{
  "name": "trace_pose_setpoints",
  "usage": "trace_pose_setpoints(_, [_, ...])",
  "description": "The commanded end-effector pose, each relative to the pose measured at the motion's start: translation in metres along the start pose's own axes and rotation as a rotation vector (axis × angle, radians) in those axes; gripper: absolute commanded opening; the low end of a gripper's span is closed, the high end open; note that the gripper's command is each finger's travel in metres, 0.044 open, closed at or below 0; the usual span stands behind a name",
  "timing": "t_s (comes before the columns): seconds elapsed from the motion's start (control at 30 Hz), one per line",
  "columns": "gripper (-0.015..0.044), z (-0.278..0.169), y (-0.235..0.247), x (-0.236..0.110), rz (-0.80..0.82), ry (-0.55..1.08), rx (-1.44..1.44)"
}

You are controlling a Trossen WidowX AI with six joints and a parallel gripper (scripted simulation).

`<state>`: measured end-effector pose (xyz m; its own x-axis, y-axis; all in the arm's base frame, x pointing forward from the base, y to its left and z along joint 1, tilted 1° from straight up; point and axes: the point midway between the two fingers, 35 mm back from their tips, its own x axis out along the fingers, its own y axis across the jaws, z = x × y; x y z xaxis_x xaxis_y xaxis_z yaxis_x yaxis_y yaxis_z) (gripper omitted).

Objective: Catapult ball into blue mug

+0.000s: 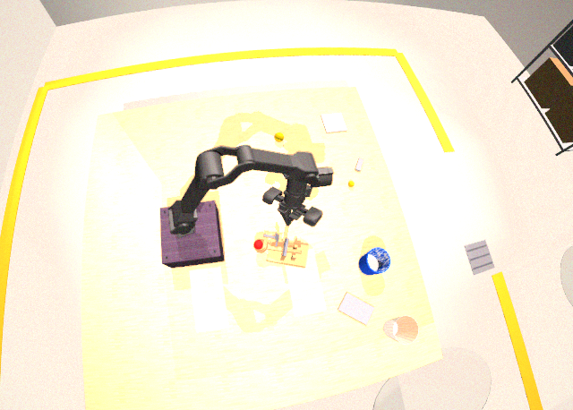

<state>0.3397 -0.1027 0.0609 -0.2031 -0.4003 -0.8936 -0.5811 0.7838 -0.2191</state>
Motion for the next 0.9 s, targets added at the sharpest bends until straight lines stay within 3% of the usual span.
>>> trace_pose_setpoints(0.0, [0.0000, -0.010, 0.019, 0.004, -0.009, 0.077, -0.116])
trace_pose_setpoints(0.4, [0.0000, -0.041, 0.061, 0.009, -0.042, 0.281, -0.431])
trace_pose_setpoints(0.87, [0.0000, -0.038, 0.064, 0.018, -0.044, 0.290, -0.445])
